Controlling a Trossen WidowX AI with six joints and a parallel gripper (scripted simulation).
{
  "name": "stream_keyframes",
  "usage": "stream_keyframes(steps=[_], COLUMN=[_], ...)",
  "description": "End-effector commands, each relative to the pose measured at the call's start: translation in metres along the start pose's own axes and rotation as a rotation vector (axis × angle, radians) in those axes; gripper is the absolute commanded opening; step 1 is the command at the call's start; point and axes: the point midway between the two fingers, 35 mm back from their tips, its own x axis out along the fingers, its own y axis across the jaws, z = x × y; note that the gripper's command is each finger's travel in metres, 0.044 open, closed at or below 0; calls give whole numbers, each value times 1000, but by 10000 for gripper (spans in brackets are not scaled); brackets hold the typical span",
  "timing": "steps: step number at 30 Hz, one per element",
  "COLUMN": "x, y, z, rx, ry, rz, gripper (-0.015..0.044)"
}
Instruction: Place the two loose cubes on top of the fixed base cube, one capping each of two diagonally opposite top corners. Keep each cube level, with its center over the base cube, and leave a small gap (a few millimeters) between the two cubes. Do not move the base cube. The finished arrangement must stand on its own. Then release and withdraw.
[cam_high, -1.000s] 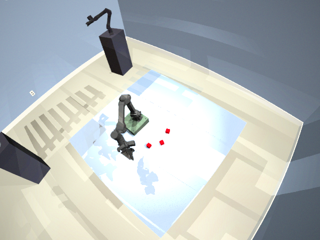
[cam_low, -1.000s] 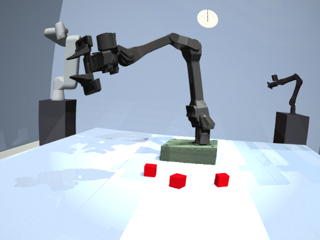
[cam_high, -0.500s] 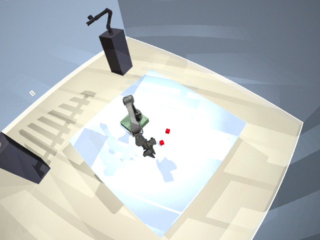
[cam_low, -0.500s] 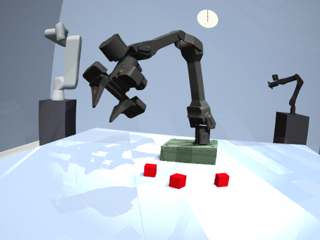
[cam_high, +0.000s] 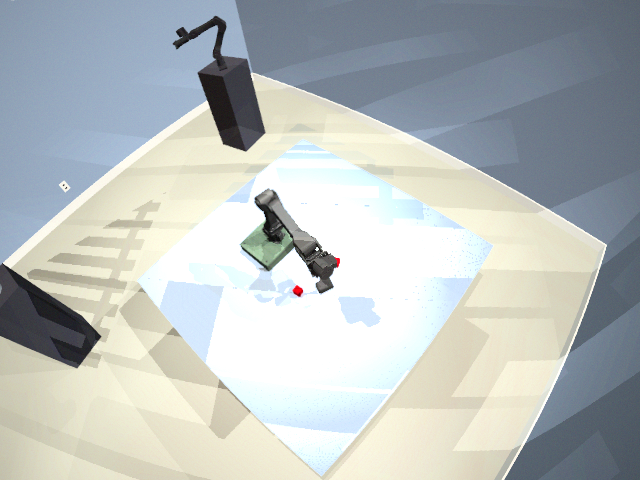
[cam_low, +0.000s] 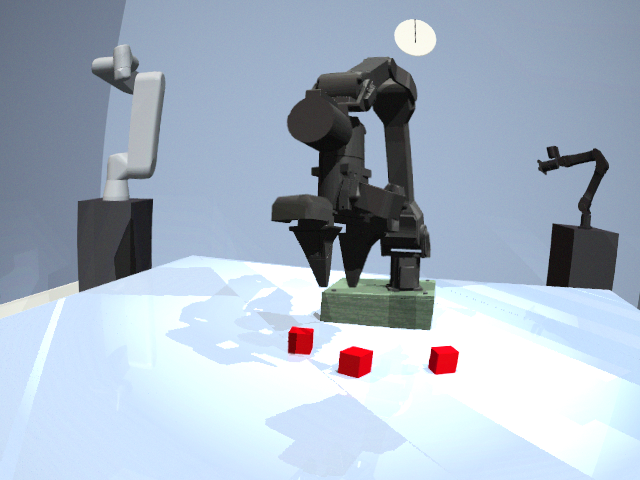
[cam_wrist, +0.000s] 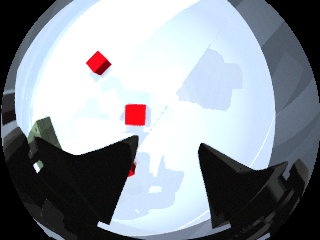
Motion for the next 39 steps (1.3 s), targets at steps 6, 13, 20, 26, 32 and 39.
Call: stream_keyframes(steps=[6,13,20,26,32,39], x=[-3,37,59,73,80,91], y=[37,40,45,47,47,49], z=[12,8,4,2,1,0], rx=[-70,-69,-70,-70,-70,-70], ry=[129,129,129,129,129,129], rz=[131,131,131,131,131,131], gripper=[265,265,265,265,265,265])
